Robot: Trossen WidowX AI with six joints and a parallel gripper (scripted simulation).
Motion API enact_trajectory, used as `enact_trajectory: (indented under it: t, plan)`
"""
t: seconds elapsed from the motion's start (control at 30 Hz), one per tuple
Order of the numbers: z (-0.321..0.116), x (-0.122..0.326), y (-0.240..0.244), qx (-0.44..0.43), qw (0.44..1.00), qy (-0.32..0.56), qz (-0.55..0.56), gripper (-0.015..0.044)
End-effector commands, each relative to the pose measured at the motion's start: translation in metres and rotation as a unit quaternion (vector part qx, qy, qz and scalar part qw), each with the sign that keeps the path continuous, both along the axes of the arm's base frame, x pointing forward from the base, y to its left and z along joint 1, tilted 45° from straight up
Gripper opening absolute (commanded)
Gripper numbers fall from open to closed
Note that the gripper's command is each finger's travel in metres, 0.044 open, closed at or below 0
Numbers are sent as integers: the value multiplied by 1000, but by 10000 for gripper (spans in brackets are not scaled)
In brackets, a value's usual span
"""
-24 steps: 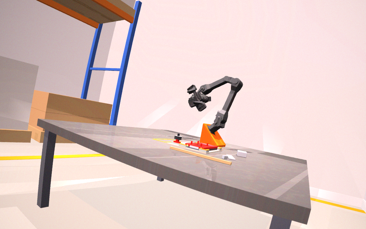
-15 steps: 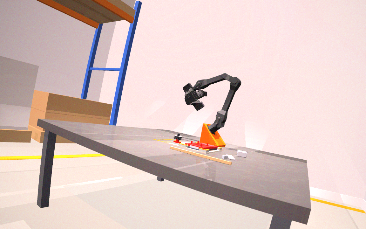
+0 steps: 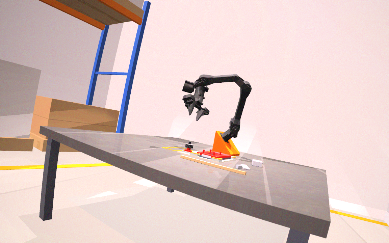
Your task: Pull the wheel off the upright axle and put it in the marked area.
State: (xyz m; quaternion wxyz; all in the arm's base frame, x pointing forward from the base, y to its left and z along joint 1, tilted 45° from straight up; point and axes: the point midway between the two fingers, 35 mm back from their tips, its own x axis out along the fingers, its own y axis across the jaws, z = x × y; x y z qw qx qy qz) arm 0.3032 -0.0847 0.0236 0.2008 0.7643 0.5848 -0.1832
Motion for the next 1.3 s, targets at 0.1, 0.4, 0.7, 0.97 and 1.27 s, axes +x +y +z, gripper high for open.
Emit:
enact_trajectory:
  t: [0.1, 0.4, 0.7, 0.97, 1.27]
  plan:
    - [-4, 39, 62, -74, 988, 38, 132, 300]
    - [-4, 59, 112, -123, 969, 42, 211, 300]
    - [-14, 64, 114, -123, 969, 42, 211, 300]
    - [-58, 57, 156, -122, 969, 42, 211, 300]
    - [-59, 57, 157, -124, 968, 41, 215, 195]
